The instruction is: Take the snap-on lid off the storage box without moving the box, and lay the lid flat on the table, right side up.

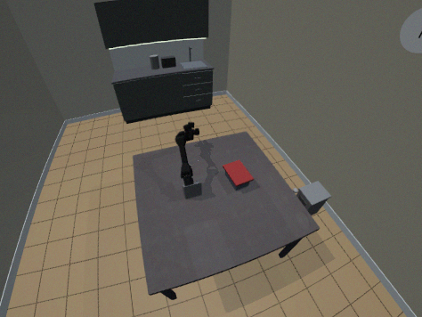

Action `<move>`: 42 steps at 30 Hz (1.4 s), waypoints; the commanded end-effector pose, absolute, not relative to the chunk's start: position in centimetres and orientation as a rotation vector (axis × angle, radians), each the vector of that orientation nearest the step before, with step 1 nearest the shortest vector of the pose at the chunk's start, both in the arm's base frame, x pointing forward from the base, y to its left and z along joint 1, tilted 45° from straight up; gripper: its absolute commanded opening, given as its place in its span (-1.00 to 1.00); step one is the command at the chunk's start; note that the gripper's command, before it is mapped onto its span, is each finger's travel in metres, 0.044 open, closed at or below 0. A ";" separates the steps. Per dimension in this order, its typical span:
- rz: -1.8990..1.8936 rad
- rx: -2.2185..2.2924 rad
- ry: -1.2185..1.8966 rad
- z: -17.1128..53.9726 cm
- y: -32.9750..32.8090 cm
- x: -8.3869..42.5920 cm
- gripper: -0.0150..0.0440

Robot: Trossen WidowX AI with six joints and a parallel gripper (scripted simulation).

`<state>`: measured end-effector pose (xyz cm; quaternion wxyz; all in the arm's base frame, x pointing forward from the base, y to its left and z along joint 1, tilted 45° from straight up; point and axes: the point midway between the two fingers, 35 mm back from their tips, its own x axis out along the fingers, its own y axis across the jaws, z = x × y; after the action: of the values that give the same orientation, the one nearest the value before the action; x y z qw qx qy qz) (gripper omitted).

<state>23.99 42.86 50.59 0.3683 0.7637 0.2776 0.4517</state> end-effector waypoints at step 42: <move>-0.121 1.922 0.780 12.3 -3.2 36.4 0.31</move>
<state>38.94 -0.50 14.47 0.5352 0.7793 0.3254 -0.0198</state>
